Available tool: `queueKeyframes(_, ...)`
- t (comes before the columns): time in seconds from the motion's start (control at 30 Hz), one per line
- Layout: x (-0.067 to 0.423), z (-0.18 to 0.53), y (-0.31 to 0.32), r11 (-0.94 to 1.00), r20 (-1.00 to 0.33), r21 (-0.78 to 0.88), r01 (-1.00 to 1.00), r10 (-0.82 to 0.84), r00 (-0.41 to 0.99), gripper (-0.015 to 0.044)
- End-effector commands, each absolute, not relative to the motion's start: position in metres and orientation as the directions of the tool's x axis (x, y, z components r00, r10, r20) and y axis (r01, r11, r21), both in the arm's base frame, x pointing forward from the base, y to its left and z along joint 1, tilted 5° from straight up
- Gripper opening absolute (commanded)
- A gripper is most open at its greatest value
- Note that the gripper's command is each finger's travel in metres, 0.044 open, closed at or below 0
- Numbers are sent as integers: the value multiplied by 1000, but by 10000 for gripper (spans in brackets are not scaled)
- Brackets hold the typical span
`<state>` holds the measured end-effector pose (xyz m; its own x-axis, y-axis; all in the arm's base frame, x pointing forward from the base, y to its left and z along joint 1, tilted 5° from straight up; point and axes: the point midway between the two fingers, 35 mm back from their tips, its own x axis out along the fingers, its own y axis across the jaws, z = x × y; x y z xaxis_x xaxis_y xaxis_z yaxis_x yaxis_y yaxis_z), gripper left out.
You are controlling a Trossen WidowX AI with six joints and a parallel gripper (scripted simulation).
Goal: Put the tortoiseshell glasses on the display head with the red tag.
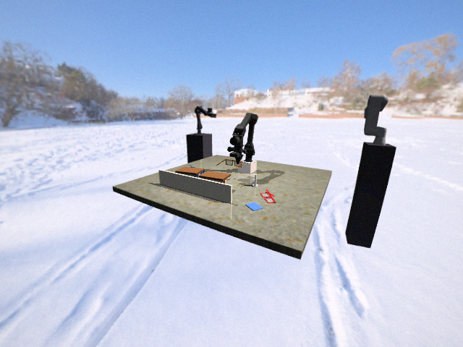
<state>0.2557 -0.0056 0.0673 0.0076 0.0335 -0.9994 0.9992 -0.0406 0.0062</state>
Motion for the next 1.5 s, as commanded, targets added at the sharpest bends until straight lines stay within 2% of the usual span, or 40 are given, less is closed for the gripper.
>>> queueKeyframes(0.0,261,64,-17,-25,-998,12,1000,68,14,0)
queueKeyframes(0.23,262,60,-22,-22,-996,33,999,82,35,0)
queueKeyframes(0.6,262,51,-22,-35,-978,192,981,78,194,0)
queueKeyframes(1.0,260,39,-21,-24,-996,60,998,70,62,0)
queueKeyframes(1.47,261,22,-20,-28,-990,120,992,68,122,0)
